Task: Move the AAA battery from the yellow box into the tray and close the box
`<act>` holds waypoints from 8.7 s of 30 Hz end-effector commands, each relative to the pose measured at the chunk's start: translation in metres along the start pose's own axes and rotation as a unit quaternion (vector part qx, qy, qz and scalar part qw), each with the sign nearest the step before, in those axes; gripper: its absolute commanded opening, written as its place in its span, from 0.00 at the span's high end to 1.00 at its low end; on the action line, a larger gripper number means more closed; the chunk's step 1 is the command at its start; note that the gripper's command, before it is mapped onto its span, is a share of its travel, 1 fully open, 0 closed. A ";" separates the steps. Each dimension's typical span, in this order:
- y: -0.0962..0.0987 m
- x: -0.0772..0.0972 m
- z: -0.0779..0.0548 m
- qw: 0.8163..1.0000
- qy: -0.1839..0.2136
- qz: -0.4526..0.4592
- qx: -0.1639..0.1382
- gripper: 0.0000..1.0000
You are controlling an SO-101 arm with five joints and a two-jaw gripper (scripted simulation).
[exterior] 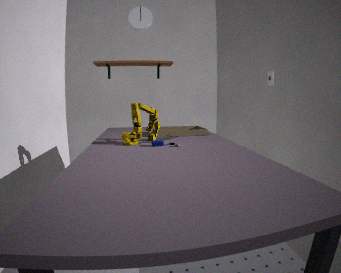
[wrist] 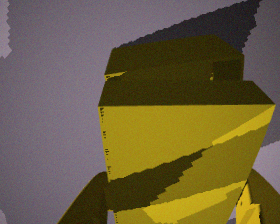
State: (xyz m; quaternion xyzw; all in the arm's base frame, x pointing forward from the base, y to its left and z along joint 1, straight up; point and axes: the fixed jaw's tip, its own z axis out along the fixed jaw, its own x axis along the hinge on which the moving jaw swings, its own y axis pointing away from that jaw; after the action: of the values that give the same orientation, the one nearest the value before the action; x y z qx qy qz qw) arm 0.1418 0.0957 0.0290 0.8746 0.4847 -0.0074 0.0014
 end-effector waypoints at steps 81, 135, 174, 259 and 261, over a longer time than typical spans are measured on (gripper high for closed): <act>0.002 0.001 -0.038 1.000 0.007 0.004 -0.002 0.79; 0.002 0.003 -0.043 1.000 0.007 0.004 -0.002 0.79; 0.002 0.002 -0.041 1.000 0.007 0.004 -0.002 0.79; -0.001 -0.003 -0.041 0.997 0.007 -0.071 -0.003 0.79; -0.001 -0.003 -0.041 0.997 0.007 -0.071 -0.003 0.79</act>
State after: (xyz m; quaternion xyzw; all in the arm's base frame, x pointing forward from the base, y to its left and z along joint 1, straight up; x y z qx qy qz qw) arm 0.1347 0.0901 0.0646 0.8396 0.5426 -0.0248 0.0021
